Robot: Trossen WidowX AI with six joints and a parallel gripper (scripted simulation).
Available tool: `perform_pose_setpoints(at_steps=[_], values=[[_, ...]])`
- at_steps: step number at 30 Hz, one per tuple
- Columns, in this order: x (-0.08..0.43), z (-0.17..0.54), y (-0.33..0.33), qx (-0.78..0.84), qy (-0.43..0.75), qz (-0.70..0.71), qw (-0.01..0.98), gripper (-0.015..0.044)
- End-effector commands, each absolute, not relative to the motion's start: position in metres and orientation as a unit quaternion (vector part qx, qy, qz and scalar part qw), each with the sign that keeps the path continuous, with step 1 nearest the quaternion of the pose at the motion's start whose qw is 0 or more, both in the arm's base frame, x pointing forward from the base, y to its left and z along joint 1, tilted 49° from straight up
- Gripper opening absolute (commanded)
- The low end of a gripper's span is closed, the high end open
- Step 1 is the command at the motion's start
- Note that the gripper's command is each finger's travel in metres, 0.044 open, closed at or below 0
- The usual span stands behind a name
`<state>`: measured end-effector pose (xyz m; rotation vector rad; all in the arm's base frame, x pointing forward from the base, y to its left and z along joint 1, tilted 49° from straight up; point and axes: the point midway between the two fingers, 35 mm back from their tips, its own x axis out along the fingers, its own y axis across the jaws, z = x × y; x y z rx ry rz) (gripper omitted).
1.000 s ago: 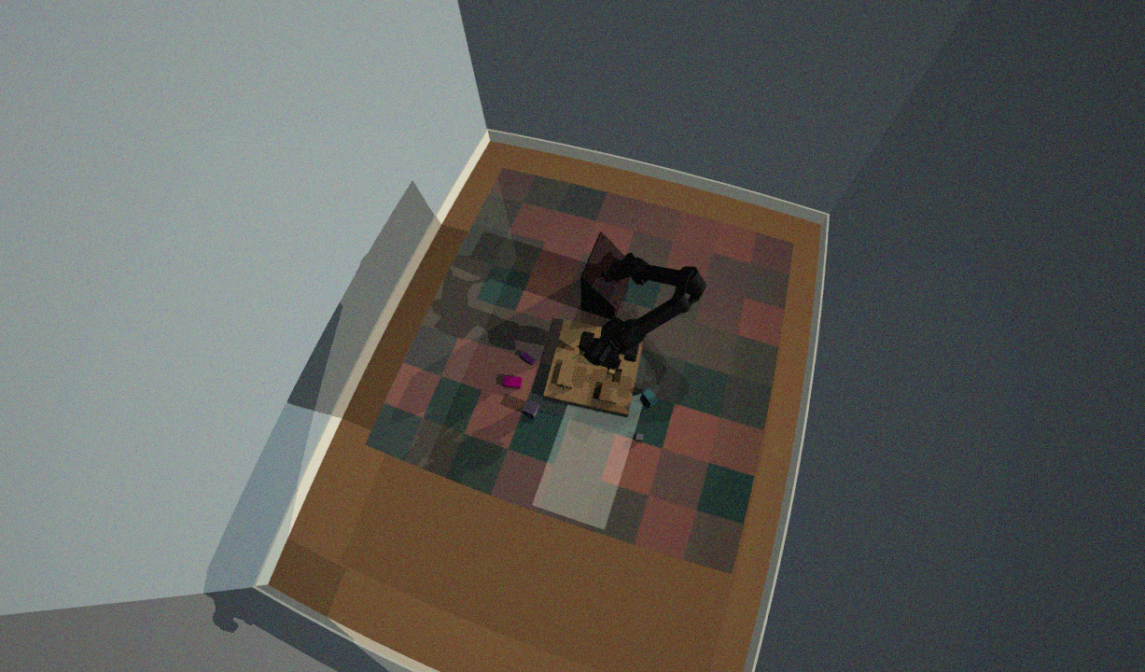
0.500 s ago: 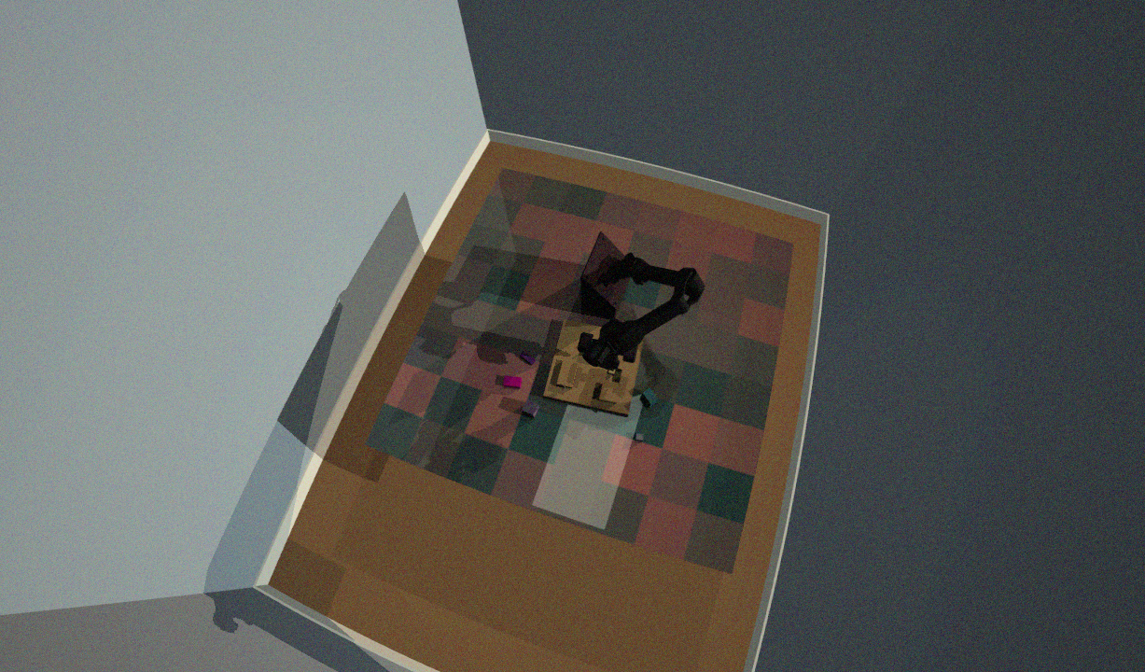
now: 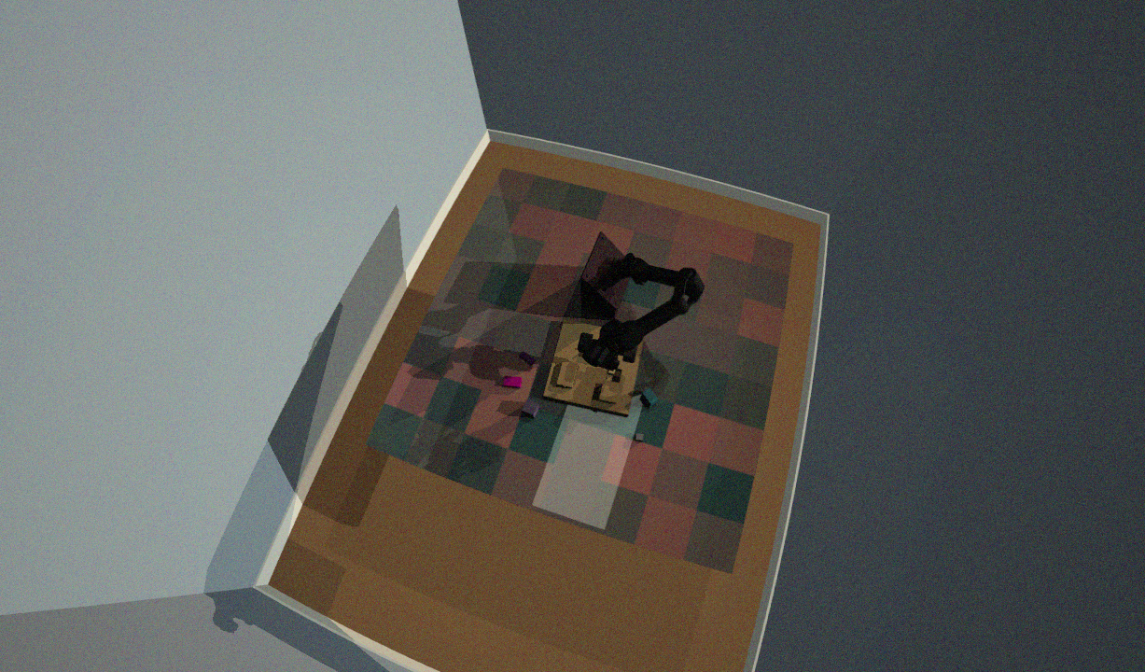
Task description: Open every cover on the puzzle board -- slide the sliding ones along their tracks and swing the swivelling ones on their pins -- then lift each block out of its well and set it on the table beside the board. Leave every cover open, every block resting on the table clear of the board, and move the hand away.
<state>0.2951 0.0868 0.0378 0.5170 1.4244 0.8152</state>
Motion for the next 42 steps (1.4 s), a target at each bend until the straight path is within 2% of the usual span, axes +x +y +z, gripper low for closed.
perform_pose_setpoints(at_steps=[1,42], values=[[0.295,0.037,0.086,0.225,0.628,0.359,0.653,0.0],[0.295,0.012,0.113,0.225,0.628,0.359,0.653,0.0]])
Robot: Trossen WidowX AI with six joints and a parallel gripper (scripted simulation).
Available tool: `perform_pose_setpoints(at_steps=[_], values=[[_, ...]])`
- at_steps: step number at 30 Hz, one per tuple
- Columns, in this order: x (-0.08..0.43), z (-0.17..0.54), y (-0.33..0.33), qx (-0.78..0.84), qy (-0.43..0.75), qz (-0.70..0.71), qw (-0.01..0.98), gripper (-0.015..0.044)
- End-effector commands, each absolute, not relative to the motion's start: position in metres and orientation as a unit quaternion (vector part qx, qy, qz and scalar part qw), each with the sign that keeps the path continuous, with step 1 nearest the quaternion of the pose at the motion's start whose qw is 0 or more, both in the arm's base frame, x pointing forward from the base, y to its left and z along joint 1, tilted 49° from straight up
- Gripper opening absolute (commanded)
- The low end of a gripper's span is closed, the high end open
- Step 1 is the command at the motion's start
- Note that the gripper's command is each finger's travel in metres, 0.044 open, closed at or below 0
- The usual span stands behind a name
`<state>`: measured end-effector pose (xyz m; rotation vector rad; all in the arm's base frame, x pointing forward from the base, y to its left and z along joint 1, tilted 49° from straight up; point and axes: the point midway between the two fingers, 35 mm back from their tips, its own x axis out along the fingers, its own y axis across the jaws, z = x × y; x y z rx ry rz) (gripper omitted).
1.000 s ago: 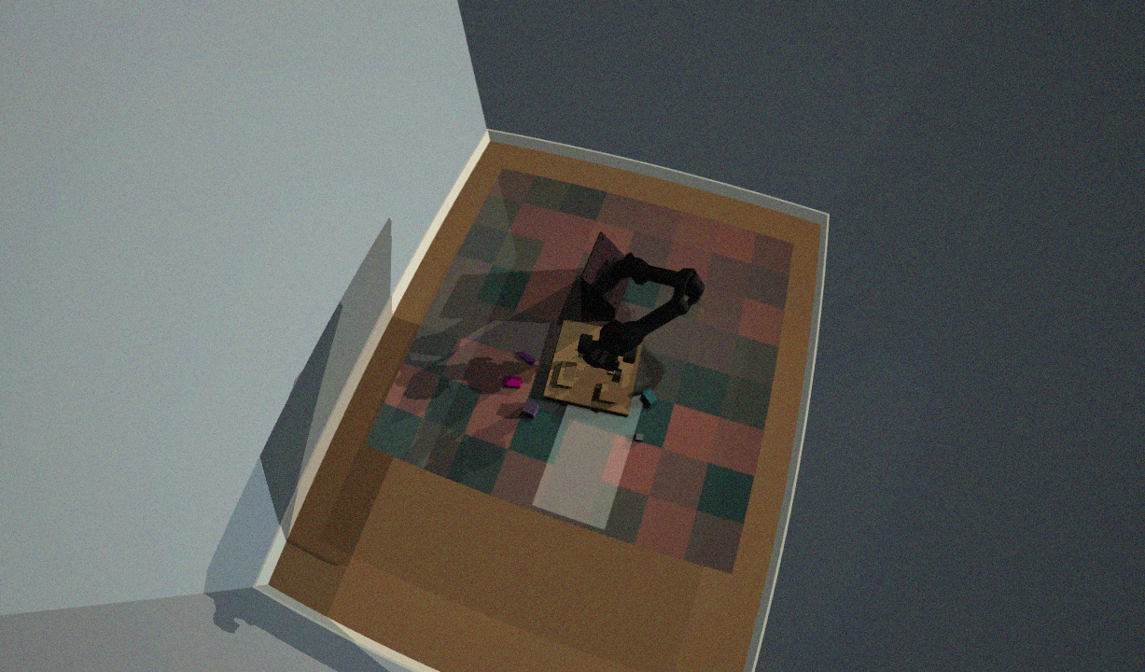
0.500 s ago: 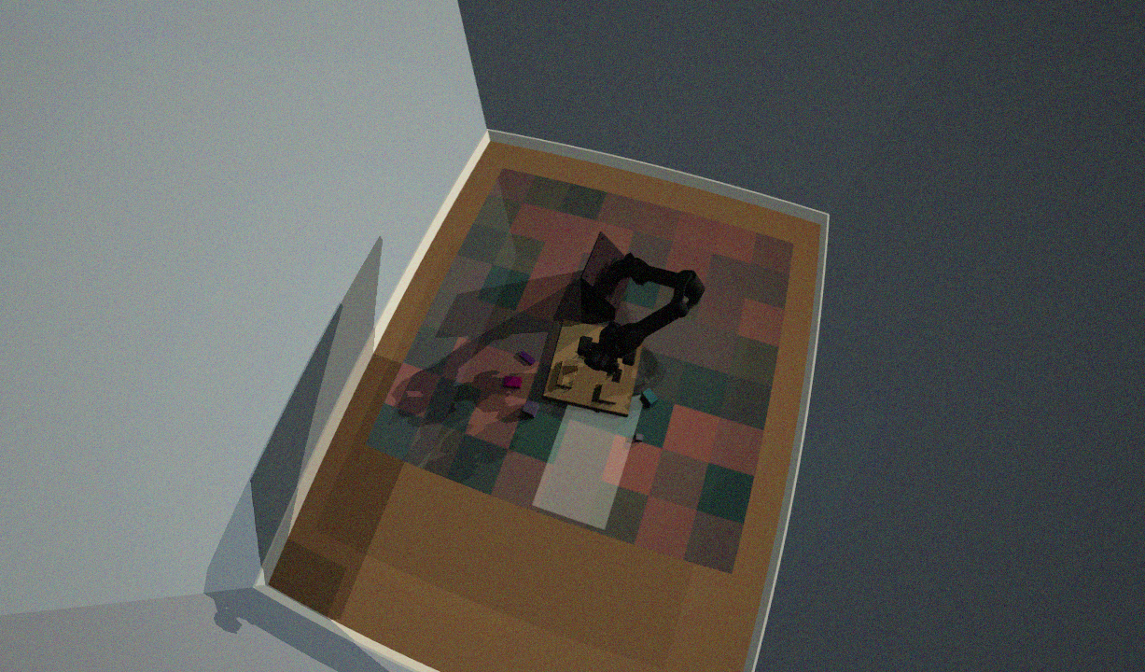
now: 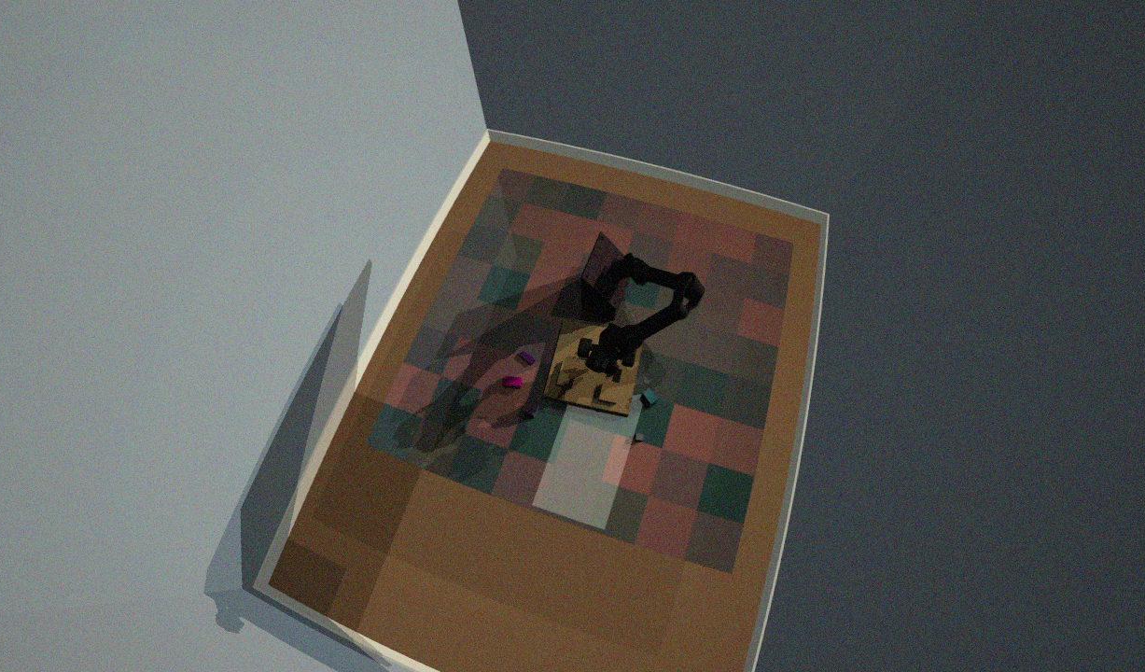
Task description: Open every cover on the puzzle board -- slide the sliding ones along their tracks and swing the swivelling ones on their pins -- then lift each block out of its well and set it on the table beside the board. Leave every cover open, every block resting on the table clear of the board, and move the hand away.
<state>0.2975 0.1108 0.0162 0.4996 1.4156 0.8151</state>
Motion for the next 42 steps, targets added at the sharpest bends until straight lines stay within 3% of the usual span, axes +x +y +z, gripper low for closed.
perform_pose_setpoints(at_steps=[1,42], values=[[0.295,0.012,0.114,0.225,0.628,0.359,0.653,0.0],[0.271,0.001,0.131,0.226,0.628,0.36,0.652,0.0]])
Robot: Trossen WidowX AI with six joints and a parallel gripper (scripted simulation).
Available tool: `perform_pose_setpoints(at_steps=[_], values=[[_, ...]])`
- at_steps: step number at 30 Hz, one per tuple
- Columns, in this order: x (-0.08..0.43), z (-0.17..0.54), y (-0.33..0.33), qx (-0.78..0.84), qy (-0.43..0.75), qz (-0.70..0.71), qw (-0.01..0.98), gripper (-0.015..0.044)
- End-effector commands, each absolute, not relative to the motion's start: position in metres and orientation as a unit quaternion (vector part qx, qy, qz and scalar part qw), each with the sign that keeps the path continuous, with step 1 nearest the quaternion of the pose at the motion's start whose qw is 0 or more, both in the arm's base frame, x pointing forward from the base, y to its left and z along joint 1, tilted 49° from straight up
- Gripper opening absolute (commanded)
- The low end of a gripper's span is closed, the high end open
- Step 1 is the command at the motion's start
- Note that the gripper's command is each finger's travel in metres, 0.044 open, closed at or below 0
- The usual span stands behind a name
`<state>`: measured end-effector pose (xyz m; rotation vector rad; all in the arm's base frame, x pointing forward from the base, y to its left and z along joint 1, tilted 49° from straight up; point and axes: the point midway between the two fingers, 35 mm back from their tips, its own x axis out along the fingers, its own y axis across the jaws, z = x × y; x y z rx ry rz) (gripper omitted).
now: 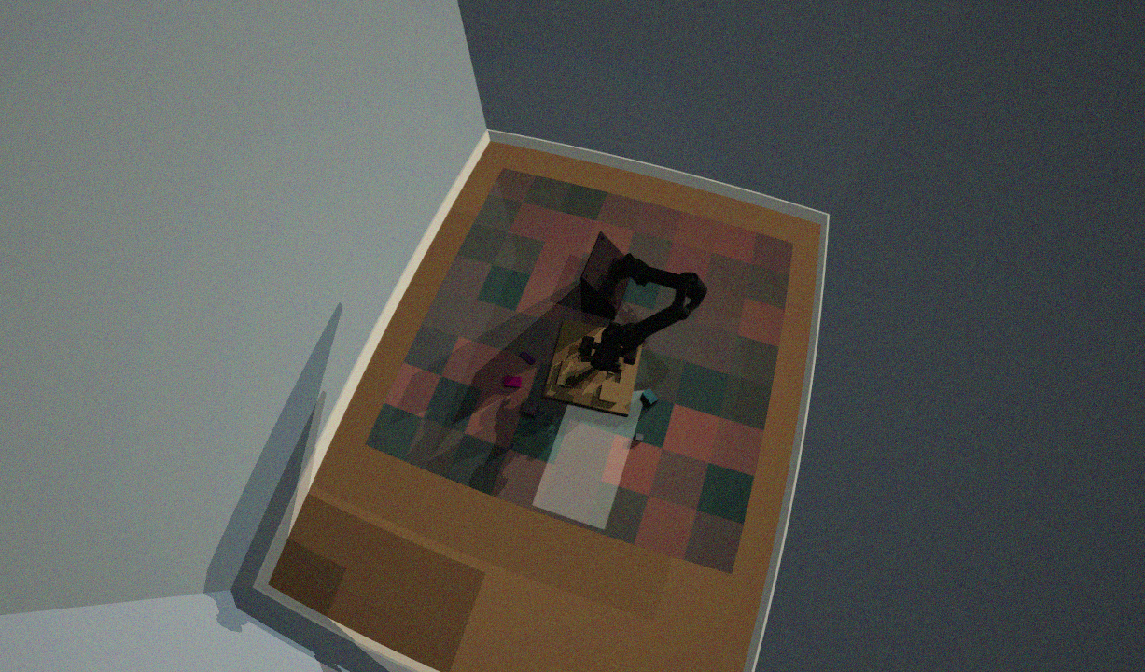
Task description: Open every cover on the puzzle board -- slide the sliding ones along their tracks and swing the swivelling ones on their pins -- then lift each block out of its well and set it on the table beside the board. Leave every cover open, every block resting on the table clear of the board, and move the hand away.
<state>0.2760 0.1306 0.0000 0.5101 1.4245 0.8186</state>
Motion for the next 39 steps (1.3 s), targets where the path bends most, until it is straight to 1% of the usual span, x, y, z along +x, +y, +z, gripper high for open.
perform_pose_setpoints(at_steps=[1,39], values=[[0.271,0.001,0.131,0.226,0.628,0.36,0.652,0.0],[0.231,-0.007,0.122,0.227,0.629,0.36,0.651,0.0]])
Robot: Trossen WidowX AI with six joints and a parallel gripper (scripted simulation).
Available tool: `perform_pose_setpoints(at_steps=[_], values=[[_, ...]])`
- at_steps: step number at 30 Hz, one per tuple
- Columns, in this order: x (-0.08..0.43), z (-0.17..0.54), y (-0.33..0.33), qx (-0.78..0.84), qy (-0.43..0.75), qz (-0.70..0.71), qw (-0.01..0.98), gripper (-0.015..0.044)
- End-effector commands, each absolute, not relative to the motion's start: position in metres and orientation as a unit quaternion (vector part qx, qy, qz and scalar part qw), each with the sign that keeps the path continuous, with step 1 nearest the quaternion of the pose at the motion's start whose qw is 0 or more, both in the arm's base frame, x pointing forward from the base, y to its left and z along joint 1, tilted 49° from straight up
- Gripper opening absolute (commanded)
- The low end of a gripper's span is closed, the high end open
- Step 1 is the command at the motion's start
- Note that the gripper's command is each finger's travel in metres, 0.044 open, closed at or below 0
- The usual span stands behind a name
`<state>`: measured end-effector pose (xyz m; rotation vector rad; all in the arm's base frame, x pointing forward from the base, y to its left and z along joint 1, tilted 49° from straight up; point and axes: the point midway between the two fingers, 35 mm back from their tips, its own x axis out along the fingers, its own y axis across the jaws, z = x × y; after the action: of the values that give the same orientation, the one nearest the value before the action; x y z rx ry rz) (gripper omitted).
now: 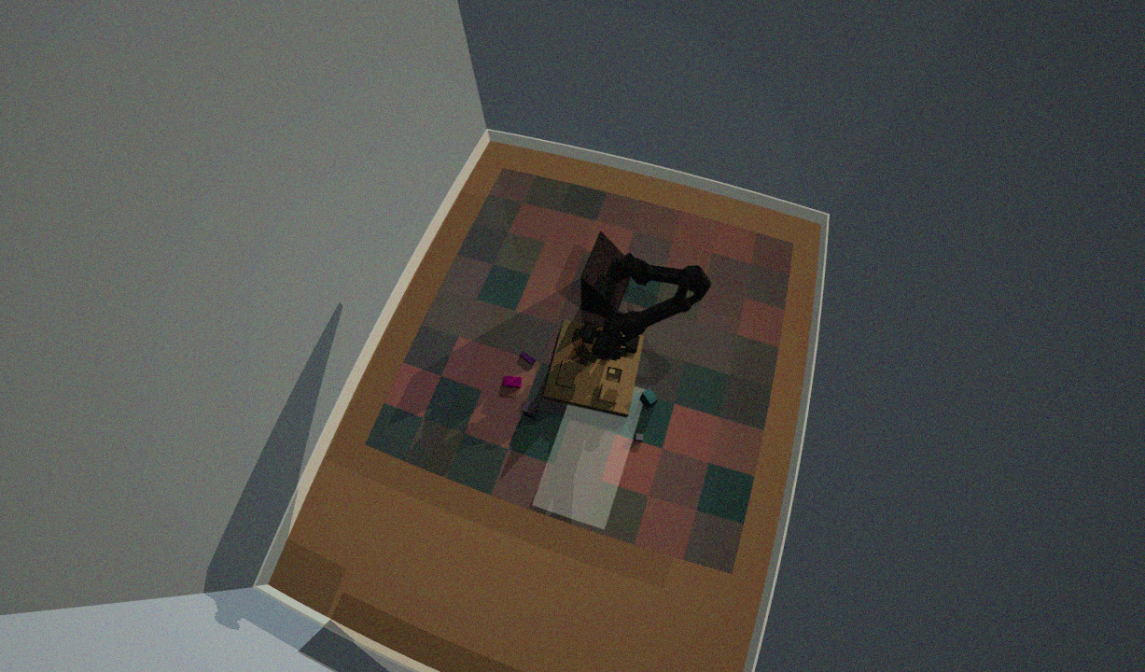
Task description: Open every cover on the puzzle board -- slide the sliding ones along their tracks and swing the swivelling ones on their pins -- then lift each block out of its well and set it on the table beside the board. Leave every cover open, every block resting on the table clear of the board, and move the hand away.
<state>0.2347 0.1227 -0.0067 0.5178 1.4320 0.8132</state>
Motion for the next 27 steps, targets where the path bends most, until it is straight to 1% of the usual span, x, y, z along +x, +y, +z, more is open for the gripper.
perform_pose_setpoints(at_steps=[1,27], values=[[0.231,-0.007,0.121,0.227,0.629,0.36,0.651,0.0],[0.209,-0.022,0.107,0.226,0.629,0.359,0.651,0.0]])
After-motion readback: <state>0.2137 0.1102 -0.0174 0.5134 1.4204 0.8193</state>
